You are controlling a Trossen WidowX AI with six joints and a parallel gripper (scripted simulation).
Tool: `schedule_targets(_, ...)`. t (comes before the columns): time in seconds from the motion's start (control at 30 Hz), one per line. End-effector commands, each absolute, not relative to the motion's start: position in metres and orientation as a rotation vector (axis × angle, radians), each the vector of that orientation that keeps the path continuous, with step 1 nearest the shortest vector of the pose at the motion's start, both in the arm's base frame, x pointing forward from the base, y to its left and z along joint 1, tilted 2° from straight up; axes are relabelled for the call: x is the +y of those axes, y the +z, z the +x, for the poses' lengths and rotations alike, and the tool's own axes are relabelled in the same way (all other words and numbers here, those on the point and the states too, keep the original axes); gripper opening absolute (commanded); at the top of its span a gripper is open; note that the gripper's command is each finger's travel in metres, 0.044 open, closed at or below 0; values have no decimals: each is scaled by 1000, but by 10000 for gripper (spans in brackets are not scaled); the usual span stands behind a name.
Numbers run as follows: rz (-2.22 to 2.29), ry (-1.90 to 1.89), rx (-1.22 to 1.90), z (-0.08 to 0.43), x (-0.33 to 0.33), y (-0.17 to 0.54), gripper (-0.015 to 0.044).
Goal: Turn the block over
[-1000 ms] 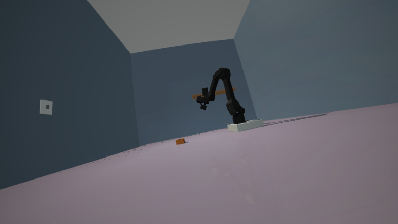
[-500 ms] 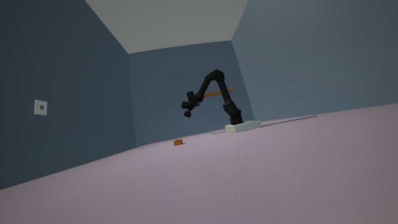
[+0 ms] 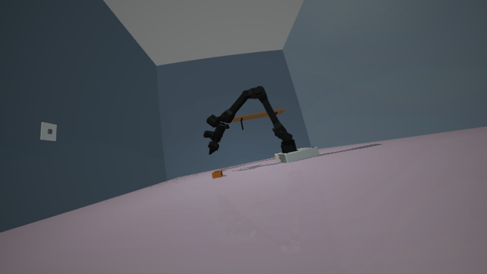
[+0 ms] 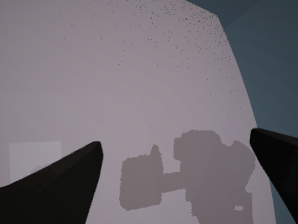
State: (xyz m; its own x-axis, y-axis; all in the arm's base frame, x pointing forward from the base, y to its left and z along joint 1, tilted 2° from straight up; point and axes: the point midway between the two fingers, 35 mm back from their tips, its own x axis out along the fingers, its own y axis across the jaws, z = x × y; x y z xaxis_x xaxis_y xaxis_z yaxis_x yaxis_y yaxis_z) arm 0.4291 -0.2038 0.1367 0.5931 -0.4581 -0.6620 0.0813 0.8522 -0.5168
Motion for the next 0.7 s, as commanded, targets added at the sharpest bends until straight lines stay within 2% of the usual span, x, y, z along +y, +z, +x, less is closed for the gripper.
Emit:
schedule_targets(0.0, -389, -230, 951, 439, -164, 122, 440)
schedule_targets(0.17, -223, -70, 1128, 435, -84, 102, 440)
schedule_targets(0.4, -27, 56, 1461, 396, 20, 93, 440)
schedule_targets(0.67, 3, 62, 1536, 386, 37, 94, 440)
